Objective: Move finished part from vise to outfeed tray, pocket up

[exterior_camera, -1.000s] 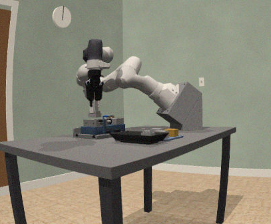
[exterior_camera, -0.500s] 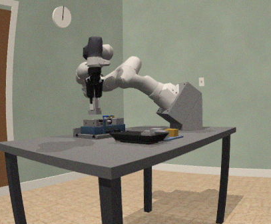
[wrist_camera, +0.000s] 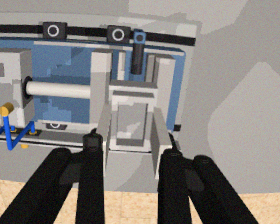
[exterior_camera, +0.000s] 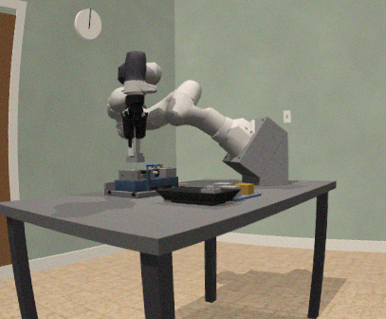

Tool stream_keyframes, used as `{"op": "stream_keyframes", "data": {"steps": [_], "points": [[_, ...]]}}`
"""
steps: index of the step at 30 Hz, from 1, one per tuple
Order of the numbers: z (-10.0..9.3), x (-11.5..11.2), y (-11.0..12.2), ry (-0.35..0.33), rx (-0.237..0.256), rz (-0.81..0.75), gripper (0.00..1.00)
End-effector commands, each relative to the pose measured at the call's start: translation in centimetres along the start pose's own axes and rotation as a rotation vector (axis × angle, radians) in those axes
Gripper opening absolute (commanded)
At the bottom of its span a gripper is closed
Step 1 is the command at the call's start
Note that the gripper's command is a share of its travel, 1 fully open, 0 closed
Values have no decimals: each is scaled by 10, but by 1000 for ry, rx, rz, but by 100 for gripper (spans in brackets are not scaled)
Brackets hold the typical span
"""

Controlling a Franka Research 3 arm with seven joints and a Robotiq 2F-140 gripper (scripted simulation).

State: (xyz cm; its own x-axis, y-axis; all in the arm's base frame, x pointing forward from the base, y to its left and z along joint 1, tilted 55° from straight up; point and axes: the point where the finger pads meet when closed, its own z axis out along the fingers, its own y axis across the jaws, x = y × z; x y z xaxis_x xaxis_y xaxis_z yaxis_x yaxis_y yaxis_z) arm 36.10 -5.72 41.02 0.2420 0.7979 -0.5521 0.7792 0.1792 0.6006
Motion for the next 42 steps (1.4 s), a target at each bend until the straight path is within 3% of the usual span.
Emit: {"op": "stream_keyframes", "data": {"steps": [1, 11, 24, 26, 36, 42], "points": [[-2, 8, 4, 7, 0, 9, 0], [-6, 44, 24, 18, 6, 8, 0], [-10, 152, 59, 24, 16, 21, 0], [-10, 152, 59, 24, 16, 21, 0], [-6, 236, 68, 12, 9, 42, 0], [-3, 265, 67, 6, 3, 51, 0]]}}
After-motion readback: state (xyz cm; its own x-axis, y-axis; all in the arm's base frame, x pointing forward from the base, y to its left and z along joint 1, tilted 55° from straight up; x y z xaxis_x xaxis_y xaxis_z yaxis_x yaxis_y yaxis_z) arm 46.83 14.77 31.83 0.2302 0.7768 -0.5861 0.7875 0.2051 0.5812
